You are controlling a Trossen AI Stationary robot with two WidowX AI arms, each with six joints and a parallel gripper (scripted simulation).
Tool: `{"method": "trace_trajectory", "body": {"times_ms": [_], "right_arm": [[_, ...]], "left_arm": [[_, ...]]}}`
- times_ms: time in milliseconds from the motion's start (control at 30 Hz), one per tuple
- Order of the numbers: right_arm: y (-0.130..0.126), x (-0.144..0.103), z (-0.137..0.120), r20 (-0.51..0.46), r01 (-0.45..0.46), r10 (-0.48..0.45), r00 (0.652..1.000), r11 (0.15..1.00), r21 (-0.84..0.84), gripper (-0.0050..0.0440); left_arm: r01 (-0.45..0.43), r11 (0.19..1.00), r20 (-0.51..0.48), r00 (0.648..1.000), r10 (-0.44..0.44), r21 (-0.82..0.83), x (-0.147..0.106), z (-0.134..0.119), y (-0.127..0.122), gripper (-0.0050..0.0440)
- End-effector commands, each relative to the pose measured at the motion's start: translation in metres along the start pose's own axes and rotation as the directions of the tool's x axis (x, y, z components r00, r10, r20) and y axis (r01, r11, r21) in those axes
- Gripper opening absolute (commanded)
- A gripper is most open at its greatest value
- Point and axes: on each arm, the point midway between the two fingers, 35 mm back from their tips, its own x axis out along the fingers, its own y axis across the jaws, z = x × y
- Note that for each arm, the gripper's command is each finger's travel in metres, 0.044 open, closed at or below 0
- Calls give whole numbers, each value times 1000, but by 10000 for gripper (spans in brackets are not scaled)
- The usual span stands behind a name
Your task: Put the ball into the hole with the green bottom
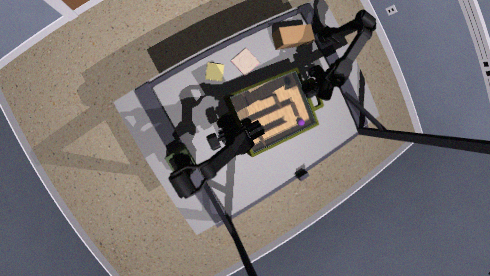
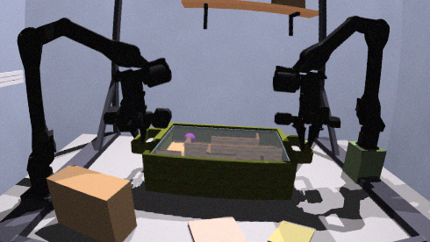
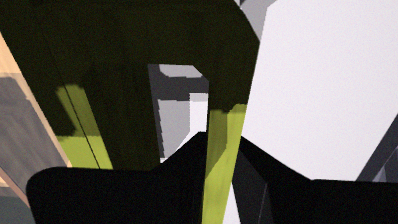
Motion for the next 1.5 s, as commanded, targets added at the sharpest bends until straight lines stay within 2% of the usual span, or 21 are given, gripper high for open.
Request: {"method": "trace_trajectory", "body": {"times_ms": [0,67,133,200,267,367,433,633,667,733,833,933,1033,1100,1200,1233,1367,1433,1467], "right_arm": [[0,-15,-14,-43,-2,1,999,1000,-21,-50],[0,-15,-14,-43,-2,1,999,1000,-21,-50],[6,-23,-17,-30,27,-27,999,1000,-5,-50],[7,-27,-17,-53,41,-41,998,999,-2,-50],[7,-30,-20,-36,58,-58,998,998,1,-50],[3,-30,-19,-56,33,-33,998,999,-6,-50],[-3,-17,-10,-35,14,-14,999,1000,-8,-50],[-2,-17,-13,-45,-2,1,999,1000,-13,-50],[-6,-9,-7,-56,-15,14,998,1000,-18,-50],[-6,-6,-7,-32,-41,40,999,999,-22,-50],[-7,0,-4,-56,-57,55,997,998,-26,-50],[-7,4,-4,-38,-84,83,996,996,-34,-50],[-1,-10,-12,-62,-64,62,996,997,-32,-50],[1,-9,-12,-43,-35,34,998,999,-22,-50],[0,-6,-11,-46,-43,42,998,999,-24,-50],[2,-12,-13,-51,-20,19,999,1000,-18,-50],[4,-24,-12,-108,-2,1,994,1000,-16,-50],[4,-22,-16,-64,24,-24,998,1000,-8,-50],[5,-23,-16,-74,32,-33,997,999,-8,-50]], "left_arm": [[47,999,14,999,-47,-5,-7,1,-3,-50],[47,999,14,999,-47,-5,-7,1,-3,-50],[70,997,28,997,-70,-11,4,-1,3,-50],[86,996,1,996,-86,-8,8,-1,4,-50],[104,994,22,994,-104,-15,9,-2,2,-50],[106,994,8,994,-106,-11,0,1,-7,-50],[67,998,6,998,-67,-5,-5,2,-8,-50],[52,999,10,999,-52,-3,-7,3,-7,-50],[30,1000,-9,1000,-30,0,-13,4,-10,-50],[15,1000,14,1000,-15,-3,-18,4,-13,-50],[-7,1000,-11,1000,7,5,-21,6,-13,-50],[-30,1000,12,999,30,4,-27,5,-14,-50],[-12,1000,9,1000,12,1,-15,3,-4,-50],[5,1000,16,1000,-5,-2,-11,1,-2,-50],[4,1000,11,1000,-4,3,-16,3,-6,-50],[22,1000,0,1000,-22,1,-8,2,-1,-50],[56,998,-46,997,-56,-3,-1,4,0,-50],[67,998,-7,998,-67,-10,2,1,1,-50],[74,997,-17,997,-74,-5,4,1,2,-50]]}}
